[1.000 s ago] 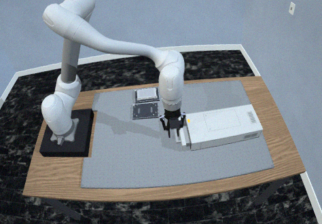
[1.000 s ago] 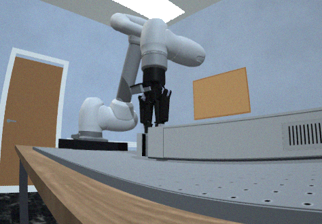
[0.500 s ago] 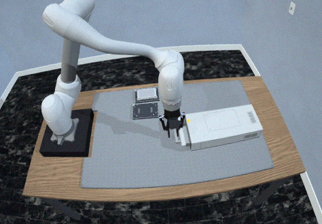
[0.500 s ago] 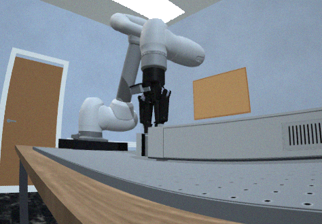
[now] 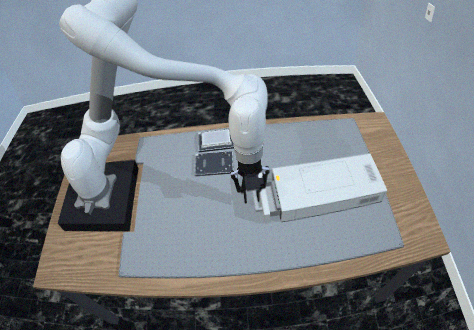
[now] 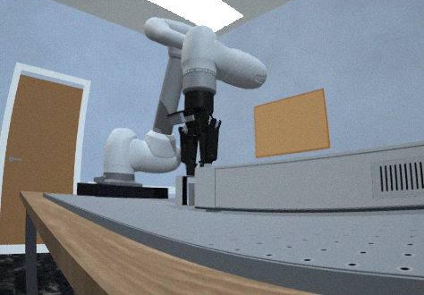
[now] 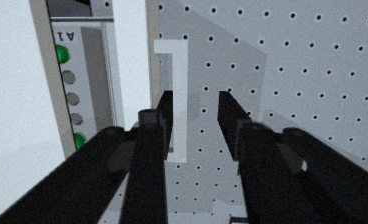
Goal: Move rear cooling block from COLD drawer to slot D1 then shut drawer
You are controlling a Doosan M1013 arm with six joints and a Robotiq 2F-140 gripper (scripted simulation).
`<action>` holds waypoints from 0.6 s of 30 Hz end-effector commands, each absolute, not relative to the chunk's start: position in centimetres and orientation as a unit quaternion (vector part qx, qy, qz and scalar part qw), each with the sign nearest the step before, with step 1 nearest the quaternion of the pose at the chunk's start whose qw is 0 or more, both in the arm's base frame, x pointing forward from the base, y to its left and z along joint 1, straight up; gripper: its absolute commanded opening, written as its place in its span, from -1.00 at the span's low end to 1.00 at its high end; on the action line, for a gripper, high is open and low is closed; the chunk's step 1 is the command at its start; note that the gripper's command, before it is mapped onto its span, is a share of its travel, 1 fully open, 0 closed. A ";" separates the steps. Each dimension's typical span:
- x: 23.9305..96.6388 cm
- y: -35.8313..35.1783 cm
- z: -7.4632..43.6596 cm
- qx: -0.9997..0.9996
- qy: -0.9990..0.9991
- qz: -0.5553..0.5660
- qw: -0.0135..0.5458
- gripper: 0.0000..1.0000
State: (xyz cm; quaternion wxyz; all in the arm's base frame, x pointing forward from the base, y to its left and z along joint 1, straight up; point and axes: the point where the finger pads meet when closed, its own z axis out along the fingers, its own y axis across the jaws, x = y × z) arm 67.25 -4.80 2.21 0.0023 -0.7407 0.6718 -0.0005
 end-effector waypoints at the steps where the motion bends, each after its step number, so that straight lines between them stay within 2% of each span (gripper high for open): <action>1: 66.9 -4.8 2.3 -0.741 0.672 -0.001 0.003 -0.32; 18: 65.0 -5.0 2.3 -0.741 0.672 -0.001 0.003 -0.32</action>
